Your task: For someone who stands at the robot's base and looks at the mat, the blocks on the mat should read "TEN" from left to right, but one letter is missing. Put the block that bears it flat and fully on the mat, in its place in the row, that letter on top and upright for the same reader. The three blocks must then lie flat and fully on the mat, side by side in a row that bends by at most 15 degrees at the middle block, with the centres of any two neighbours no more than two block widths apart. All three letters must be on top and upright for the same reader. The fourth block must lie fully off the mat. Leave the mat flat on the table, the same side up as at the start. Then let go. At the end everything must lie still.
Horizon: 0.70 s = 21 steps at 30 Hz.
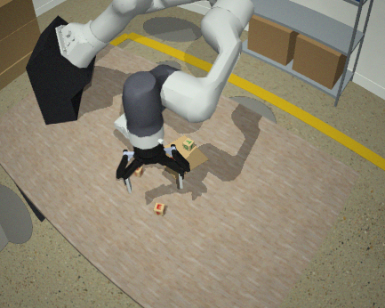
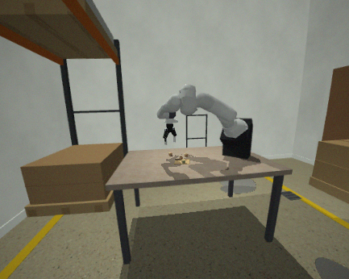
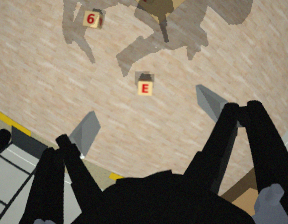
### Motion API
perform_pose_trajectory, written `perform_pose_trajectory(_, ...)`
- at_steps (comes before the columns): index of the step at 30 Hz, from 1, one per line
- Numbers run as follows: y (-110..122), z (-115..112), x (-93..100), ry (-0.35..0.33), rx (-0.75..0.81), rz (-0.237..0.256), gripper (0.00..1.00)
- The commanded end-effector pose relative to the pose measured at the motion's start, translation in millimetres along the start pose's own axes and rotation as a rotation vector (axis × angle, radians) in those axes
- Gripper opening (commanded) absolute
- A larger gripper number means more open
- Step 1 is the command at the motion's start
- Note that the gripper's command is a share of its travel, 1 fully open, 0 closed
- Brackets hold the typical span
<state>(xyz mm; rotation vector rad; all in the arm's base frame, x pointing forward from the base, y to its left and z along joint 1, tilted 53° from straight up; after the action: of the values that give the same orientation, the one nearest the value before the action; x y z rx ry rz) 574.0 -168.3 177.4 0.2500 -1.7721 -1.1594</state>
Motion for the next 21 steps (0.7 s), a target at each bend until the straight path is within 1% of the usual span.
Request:
perform_pose_trajectory(1, -0.6, -1.5, 0.1, -0.005, 0.112, 0.001, 1.00)
perform_pose_trajectory(2, -0.5, -1.5, -0.6, -0.006, 0.151, 0.001, 1.00)
perform_pose_trajectory(16, -0.2, -1.6, -4.5, -0.006, 0.343, 0.002, 1.00)
perform_pose_trajectory(18, -0.2, -1.6, -4.5, -0.006, 0.343, 0.002, 1.00)
perform_pose_trajectory(19, -0.2, -1.6, -5.3, -0.006, 0.382, 0.002, 1.00)
perform_pose_trajectory(21, -0.1, -1.6, -5.9, -0.006, 0.408, 0.002, 1.00)
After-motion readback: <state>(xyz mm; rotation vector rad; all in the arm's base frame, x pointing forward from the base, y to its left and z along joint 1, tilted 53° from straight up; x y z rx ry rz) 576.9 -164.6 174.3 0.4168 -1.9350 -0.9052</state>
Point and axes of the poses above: the point where the finger pads meet when closed, its own x axis back along the fingers, its own y axis across the jaws, z = x × y, the point moved 4 cm from there along x, back along the fingers, and after that the axes turned 5 degrees about x, right-handed, at the moved point
